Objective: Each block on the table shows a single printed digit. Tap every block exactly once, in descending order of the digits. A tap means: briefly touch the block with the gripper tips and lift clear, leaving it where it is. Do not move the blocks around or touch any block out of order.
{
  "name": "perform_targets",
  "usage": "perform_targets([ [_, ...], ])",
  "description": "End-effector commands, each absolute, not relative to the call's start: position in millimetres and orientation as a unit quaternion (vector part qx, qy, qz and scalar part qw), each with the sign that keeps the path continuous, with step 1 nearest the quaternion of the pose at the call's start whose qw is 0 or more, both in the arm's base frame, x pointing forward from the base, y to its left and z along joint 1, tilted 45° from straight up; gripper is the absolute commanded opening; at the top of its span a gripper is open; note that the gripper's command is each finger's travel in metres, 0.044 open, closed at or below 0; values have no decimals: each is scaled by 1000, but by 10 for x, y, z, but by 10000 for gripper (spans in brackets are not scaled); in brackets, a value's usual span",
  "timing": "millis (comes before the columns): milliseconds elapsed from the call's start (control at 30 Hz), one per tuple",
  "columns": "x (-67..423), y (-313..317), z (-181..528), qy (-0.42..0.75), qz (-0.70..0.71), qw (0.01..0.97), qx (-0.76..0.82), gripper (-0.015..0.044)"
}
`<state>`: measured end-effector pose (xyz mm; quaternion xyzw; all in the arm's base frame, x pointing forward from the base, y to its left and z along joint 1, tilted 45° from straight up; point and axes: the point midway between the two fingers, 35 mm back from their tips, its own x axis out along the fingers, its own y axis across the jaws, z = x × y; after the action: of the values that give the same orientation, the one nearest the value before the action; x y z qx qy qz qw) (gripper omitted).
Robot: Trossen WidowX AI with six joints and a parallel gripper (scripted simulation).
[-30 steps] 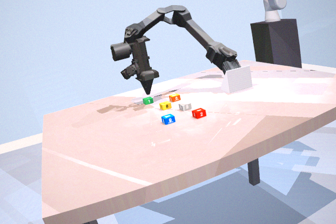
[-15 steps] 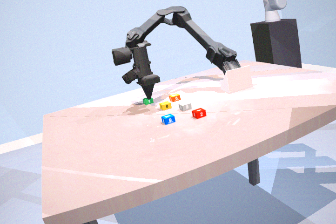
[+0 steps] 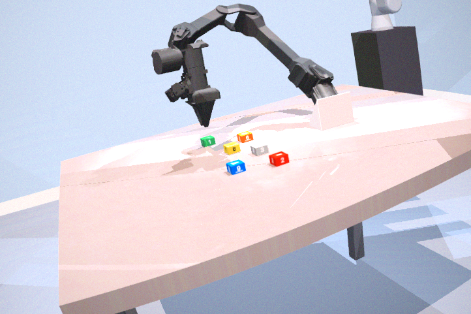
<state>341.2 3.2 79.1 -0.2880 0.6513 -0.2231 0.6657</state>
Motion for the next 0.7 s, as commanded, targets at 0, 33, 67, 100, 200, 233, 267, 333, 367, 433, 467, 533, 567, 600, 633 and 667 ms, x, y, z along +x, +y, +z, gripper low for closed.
perform_targets([
  [0,3358,645,437,661,-201,662,-290,230],
  [33,3325,820,344,663,-198,662,-289,256],
  [67,3279,997,248,664,-196,662,-288,283],
  [100,3221,1170,150,665,-194,661,-287,309],
  [200,2979,1654,-143,667,-195,658,-288,387],
  [233,2878,1799,-239,668,-197,657,-289,400],
  [267,2769,1935,-335,668,-200,656,-290,400],
  [333,2524,2178,-528,666,-211,652,-294,400],
  [367,2390,2284,-624,665,-218,650,-296,400],
  [433,2210,2404,-746,661,-229,648,-300,400],
  [467,2187,2417,-760,661,-230,648,-300,400],
  [533,2187,2417,-760,661,-230,648,-300,400],
  [567,2187,2417,-760,661,-230,648,-300,400],
  [600,2187,2417,-760,661,-230,648,-300,400],
  [633,2187,2417,-760,661,-230,648,-300,400],
  [667,2187,2417,-760,661,-230,648,-300,400],
])
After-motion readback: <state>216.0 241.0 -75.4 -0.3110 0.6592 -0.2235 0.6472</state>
